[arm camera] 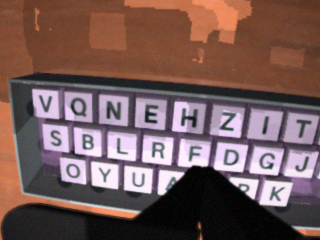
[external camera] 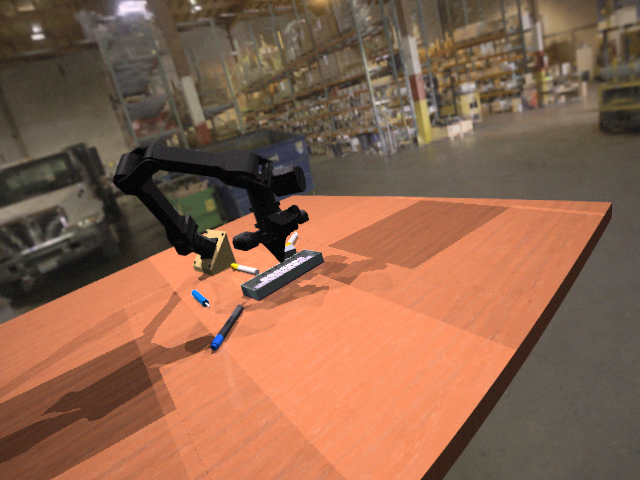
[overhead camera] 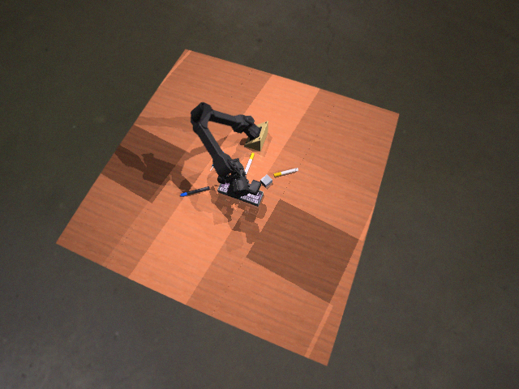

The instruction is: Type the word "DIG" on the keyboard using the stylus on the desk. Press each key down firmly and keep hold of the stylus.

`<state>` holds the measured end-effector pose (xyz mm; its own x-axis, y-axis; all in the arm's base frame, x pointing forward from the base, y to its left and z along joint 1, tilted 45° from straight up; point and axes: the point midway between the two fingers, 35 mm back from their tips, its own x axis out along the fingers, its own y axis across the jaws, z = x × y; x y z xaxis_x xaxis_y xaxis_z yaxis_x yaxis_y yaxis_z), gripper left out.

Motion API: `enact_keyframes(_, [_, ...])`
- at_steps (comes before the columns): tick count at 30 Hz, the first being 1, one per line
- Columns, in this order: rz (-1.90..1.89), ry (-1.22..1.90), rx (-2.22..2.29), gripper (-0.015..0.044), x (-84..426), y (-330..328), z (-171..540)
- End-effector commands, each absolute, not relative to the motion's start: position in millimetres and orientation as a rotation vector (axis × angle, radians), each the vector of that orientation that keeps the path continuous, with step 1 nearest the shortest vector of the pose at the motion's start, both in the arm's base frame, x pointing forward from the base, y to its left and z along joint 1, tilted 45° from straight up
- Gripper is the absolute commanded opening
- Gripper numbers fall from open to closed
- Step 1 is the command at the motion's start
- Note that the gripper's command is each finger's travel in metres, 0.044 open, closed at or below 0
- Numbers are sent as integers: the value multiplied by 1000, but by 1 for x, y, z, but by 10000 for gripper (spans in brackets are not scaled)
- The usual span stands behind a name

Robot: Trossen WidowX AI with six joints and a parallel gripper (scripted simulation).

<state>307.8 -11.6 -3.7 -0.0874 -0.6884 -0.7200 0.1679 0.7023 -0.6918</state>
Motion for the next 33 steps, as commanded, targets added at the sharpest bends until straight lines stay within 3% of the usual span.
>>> enact_keyframes(1, [-753, 1504, -461, 0, 305, -14, -3])
enact_keyframes(12, [-755, 1504, -463, 0, 295, -61, 43])
enact_keyframes(28, [-755, 1504, -463, 0, 295, -61, 43])
enact_keyframes(33, [-754, 1506, -463, 0, 270, -37, 23])
